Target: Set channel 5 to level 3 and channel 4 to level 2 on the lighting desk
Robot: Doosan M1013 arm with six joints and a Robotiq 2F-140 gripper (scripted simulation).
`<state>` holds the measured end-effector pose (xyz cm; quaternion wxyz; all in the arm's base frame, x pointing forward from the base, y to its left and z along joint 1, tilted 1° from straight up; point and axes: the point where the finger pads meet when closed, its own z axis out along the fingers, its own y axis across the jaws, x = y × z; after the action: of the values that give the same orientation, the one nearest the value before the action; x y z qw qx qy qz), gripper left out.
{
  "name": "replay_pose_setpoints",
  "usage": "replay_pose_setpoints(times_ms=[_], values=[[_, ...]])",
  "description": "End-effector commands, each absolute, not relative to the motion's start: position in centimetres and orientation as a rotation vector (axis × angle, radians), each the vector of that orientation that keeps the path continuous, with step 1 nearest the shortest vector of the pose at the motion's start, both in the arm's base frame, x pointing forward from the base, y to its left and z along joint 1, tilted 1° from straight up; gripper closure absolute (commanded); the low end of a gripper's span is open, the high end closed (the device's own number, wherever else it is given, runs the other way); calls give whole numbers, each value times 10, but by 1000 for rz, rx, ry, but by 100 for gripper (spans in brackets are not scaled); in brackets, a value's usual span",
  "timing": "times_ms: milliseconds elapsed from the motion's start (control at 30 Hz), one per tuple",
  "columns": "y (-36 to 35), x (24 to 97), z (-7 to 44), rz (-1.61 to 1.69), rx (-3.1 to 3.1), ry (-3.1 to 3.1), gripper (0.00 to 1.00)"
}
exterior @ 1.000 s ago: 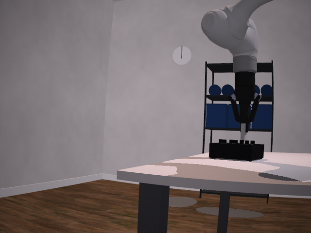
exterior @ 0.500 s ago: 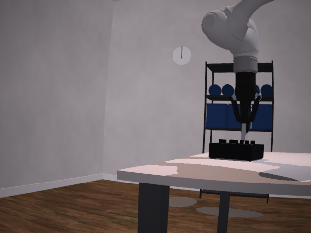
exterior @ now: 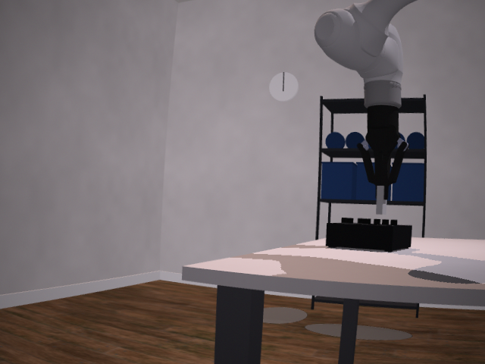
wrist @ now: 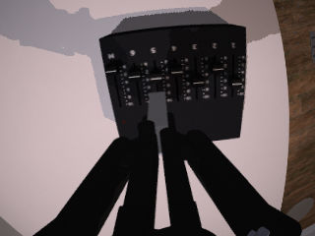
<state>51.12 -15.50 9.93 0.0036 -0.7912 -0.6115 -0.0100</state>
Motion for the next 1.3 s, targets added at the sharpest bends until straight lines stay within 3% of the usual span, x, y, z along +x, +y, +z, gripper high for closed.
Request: replay_pose_setpoints(times_ms=[0, 700, 733, 1267], values=[[-155, 511, 108, -32, -2480, -1917, 90], [-155, 511, 123, -32, -2480, -1917, 90], [-155, 511, 123, -32, -2480, -1917, 0], [-156, 511, 155, -32, -2480, -1917, 0]])
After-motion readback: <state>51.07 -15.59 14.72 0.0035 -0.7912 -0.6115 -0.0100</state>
